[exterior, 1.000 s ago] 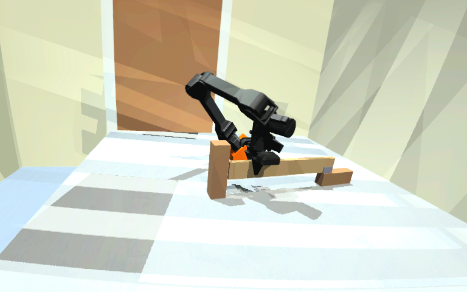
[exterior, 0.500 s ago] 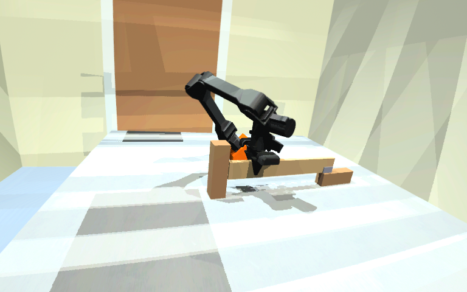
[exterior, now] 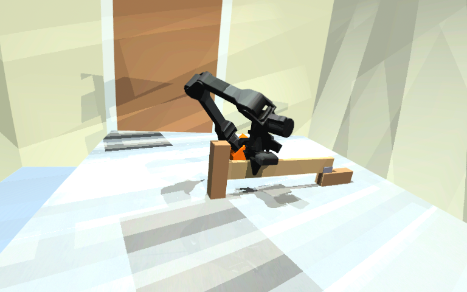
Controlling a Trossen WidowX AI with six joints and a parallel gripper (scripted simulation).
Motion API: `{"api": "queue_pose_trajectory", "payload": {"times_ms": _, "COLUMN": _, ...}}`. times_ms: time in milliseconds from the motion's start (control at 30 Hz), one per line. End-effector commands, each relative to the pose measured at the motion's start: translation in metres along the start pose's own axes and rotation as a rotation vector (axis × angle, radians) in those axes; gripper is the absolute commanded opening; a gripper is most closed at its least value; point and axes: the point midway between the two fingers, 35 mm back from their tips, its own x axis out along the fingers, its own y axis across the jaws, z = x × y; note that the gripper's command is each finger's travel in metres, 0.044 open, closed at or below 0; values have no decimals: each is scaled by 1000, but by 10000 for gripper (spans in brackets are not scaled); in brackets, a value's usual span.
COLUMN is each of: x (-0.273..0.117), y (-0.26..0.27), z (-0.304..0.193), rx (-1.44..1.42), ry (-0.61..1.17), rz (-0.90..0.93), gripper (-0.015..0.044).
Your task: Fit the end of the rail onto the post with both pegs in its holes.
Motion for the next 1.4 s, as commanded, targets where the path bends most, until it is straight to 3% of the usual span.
{"api": "queue_pose_trajectory", "payload": {"times_ms": 0, "x": -2, "y": 0, "z": -2, "rx": -5, "ry": 0, "rz": -8, "gripper": 0}}
{"api": "queue_pose_trajectory", "payload": {"times_ms": 400, "x": -2, "y": 0, "z": -6, "rx": -5, "ry": 0, "rz": -8, "gripper": 0}}
{"api": "queue_pose_trajectory", "payload": {"times_ms": 967, "x": 0, "y": 0, "z": -4, "rx": 0, "ry": -1, "rz": -1, "gripper": 440}}
{"api": "queue_pose_trajectory", "payload": {"times_ms": 1367, "x": -30, "y": 1, "z": 26, "rx": -5, "ry": -3, "rz": -8, "gripper": 440}}
